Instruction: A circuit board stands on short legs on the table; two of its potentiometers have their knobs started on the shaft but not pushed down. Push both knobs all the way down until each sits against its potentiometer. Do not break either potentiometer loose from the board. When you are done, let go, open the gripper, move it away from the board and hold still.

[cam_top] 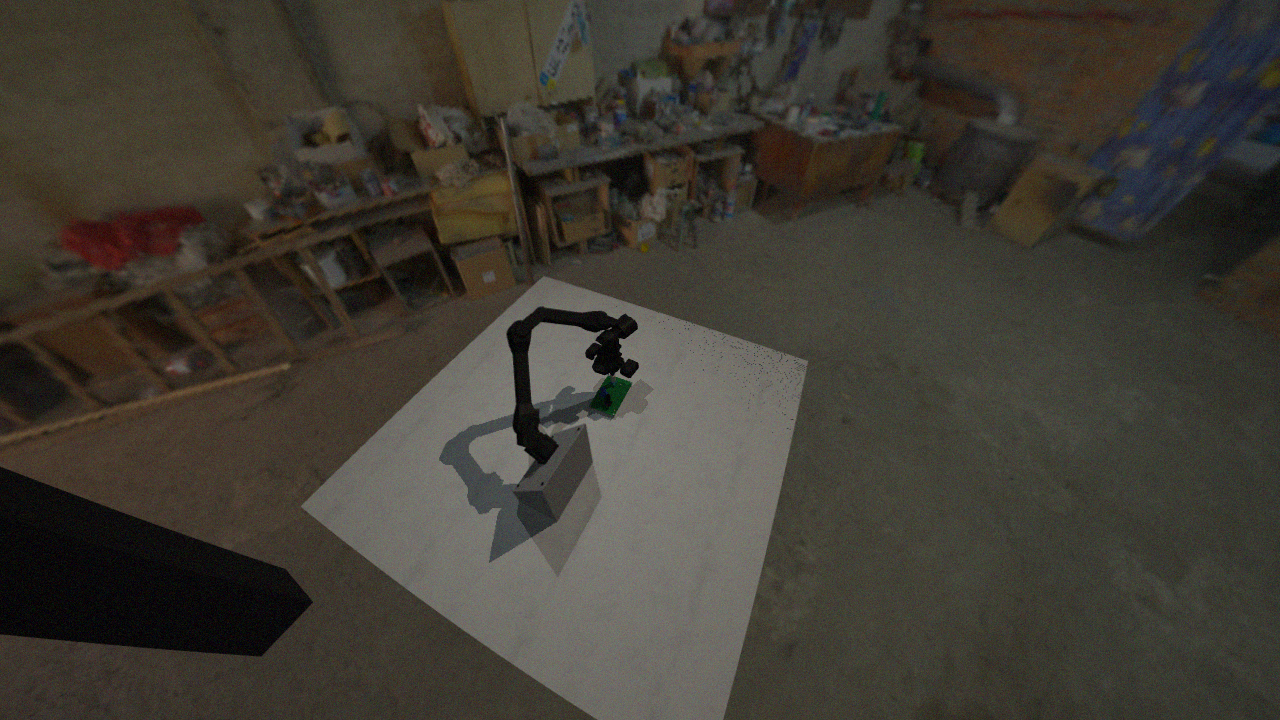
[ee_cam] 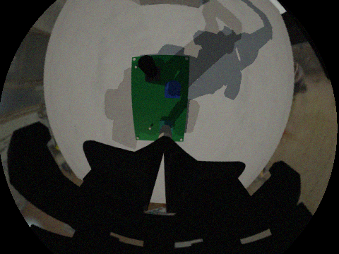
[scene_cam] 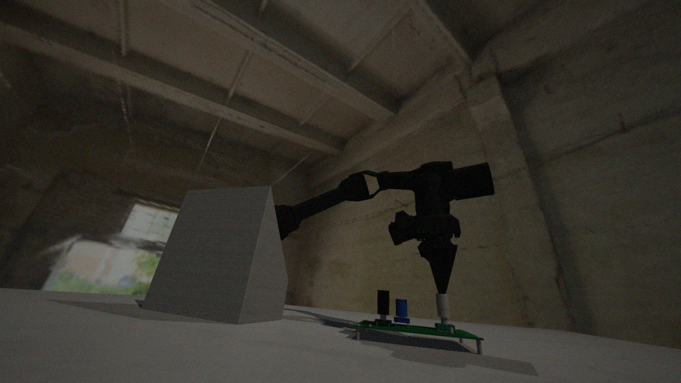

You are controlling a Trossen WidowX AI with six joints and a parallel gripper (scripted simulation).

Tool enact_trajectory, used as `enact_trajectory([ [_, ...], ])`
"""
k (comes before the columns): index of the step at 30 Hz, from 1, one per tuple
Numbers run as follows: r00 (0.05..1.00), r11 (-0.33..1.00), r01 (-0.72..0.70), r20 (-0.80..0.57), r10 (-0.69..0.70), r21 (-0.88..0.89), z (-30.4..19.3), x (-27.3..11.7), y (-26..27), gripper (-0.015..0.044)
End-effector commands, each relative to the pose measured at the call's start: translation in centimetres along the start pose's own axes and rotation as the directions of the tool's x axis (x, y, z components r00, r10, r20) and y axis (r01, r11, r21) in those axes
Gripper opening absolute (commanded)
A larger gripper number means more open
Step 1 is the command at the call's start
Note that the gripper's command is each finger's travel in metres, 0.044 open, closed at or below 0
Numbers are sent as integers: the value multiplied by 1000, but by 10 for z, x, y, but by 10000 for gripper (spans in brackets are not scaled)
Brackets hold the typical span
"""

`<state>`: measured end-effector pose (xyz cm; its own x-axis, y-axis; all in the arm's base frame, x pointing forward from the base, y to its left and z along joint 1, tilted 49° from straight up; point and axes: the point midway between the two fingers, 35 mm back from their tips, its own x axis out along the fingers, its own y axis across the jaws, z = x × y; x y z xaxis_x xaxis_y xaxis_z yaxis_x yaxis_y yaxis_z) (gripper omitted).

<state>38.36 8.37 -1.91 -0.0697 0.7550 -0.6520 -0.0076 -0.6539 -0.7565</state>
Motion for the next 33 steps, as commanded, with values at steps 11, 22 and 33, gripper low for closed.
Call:
enact_trajectory([
  [11, 1000, 1000, -2, 17, 3, -22, 0, 14, -2, 0],
  [22, 1000, 1000, -2, 17, 3, -22, 0, 14, -2, 0],
  [33, 1000, 1000, -4, 16, 4, -22, -1, -1, -2, 0],
])
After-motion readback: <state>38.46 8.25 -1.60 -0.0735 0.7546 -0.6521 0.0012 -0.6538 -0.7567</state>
